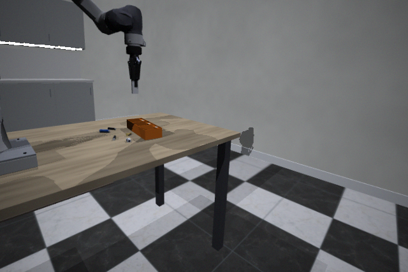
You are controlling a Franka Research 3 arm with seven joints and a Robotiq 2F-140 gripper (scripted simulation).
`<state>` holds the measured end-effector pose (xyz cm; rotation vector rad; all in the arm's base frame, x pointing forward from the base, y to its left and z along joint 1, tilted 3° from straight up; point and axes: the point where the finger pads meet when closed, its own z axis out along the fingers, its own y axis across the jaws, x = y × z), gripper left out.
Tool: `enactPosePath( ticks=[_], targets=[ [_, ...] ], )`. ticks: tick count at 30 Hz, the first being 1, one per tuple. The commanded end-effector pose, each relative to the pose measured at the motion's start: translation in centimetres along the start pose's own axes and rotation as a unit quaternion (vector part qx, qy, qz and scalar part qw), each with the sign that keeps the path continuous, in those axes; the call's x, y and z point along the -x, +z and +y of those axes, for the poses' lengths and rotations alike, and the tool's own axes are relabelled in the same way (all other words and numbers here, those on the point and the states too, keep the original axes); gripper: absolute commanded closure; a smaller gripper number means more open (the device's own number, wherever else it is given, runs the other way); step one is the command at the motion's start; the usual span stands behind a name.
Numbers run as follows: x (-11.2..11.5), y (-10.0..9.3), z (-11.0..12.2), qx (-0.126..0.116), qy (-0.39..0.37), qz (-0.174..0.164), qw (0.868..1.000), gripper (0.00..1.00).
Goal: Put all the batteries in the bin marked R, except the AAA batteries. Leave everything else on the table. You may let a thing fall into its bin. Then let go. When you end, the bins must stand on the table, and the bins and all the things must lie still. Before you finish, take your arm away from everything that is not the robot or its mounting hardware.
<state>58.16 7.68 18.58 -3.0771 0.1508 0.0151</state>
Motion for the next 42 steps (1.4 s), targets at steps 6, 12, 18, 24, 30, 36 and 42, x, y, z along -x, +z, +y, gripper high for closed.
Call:
enactPosePath(
  ticks=[6, 12, 18, 24, 30, 36, 42],
  targets=[
    [0.0, 0.0, 0.3, 0.002, 0.004, -0.002, 1.000, 0.95],
    [0.0, 0.0, 0.3, 0.002, 0.004, -0.002, 1.000, 0.95],
    [0.0, 0.0, 0.3, 0.002, 0.004, -0.002, 1.000, 0.95],
    [0.0, 0.0, 0.3, 0.002, 0.004, -0.002, 1.000, 0.95],
    [2.8, 1.9, 0.2, 0.002, 0.092, -0.002, 0.996, 0.83],
    [6.9, 4.8, 0.1, 0.003, 0.133, -0.016, 0.991, 0.83],
    [9.6, 6.7, 0.0, 0.004, 0.172, -0.028, 0.985, 0.83]
  ],
)
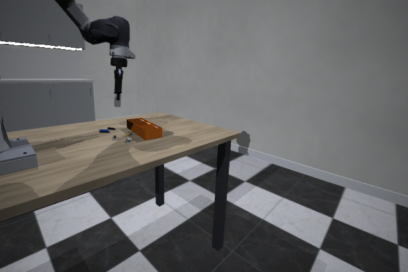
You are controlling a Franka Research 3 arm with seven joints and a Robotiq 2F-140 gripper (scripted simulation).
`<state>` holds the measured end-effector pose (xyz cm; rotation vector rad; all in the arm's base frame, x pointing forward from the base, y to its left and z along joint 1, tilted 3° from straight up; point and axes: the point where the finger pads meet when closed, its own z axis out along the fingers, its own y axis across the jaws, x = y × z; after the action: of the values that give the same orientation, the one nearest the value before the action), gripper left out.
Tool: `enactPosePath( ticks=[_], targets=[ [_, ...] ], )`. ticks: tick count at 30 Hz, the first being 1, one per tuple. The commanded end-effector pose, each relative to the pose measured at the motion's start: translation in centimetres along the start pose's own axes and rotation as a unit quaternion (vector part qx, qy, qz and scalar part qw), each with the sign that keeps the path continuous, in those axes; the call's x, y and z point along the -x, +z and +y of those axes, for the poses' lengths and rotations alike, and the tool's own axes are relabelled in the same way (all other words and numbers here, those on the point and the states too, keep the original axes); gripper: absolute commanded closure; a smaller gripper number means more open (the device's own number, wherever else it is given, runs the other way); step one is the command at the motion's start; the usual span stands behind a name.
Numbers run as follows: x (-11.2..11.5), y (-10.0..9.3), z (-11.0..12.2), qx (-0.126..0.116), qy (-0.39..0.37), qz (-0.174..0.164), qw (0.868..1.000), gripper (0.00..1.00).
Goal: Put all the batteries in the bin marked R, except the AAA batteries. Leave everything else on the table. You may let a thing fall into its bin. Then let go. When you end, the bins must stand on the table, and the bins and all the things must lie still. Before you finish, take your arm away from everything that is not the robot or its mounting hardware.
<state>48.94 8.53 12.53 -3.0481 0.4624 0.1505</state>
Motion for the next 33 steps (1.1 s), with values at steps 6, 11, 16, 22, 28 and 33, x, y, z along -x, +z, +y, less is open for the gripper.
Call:
enactPosePath(
  ticks=[6, 11, 16, 22, 28, 33],
  targets=[
    [4.3, 3.8, 0.4, -0.006, 0.112, 0.008, 0.994, 0.83],
    [6.4, 5.5, 0.7, -0.005, 0.143, 0.006, 0.990, 0.83],
    [6.2, 5.5, 0.5, -0.008, 0.172, 0.013, 0.985, 0.83],
    [5.9, 5.4, 0.4, -0.013, 0.212, 0.028, 0.977, 0.83],
    [5.8, 5.4, 0.5, -0.015, 0.239, 0.036, 0.970, 0.83],
    [5.8, 5.4, 0.5, -0.015, 0.239, 0.036, 0.970, 0.83]
  ],
)
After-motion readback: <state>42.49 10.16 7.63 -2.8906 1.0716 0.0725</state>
